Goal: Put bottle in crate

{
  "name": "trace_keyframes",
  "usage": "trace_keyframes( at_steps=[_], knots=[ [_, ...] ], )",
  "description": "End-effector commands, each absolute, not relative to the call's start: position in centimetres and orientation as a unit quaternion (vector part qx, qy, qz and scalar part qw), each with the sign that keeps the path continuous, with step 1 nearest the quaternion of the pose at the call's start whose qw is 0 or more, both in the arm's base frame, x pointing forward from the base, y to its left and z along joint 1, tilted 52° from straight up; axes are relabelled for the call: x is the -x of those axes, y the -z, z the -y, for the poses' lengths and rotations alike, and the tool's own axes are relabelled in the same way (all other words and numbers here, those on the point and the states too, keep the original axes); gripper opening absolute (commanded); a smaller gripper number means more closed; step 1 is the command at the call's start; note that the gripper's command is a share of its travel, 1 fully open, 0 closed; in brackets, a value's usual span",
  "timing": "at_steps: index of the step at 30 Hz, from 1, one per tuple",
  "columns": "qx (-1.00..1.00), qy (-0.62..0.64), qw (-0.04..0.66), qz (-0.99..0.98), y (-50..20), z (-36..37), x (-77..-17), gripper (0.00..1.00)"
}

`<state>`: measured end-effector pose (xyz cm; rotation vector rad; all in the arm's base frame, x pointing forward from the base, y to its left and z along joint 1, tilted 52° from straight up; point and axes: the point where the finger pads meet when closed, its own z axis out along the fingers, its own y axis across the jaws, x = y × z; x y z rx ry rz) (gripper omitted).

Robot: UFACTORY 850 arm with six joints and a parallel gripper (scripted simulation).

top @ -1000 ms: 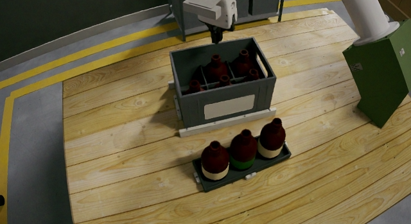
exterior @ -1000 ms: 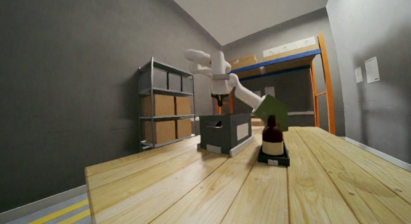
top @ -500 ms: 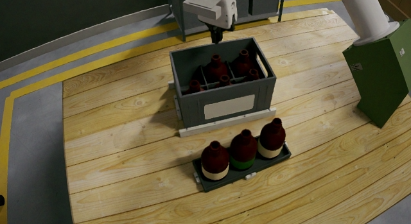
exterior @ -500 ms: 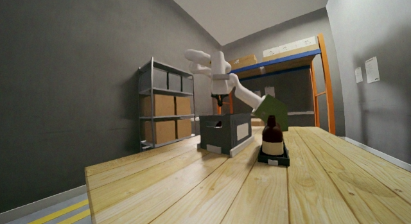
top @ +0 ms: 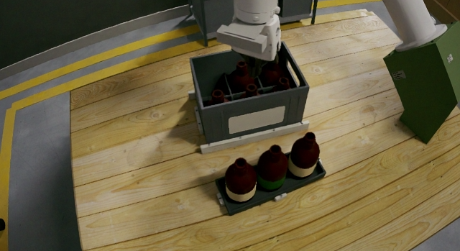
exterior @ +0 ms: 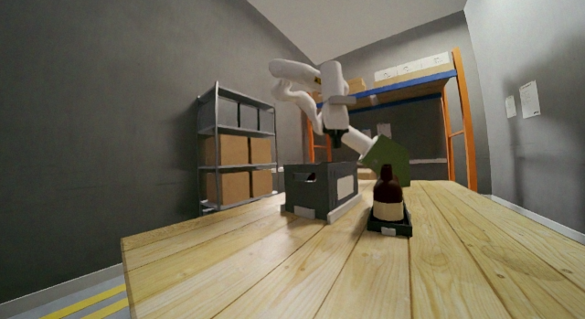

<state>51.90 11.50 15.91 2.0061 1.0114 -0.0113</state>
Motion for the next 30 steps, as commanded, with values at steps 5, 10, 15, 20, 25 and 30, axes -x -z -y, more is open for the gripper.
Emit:
trace_keyframes(
  at_steps=[5,10,15,20,25,30],
  knots=[
    [-0.799,0.013,0.435,-0.416,-7.7,-18.9,-52.9,0.65],
    [-0.799,0.013,0.435,-0.416,-3.8,-22.5,-53.6,0.65],
    [-0.799,0.013,0.435,-0.416,-3.8,-22.5,-53.6,0.65],
    [-0.799,0.013,0.435,-0.416,-3.8,-22.5,-53.6,0.65],
    [-0.799,0.013,0.435,-0.416,-3.8,-22.5,-53.6,0.65],
    [-0.799,0.013,0.435,-0.416,-3.8,-22.5,-53.6,0.65]
  ],
)
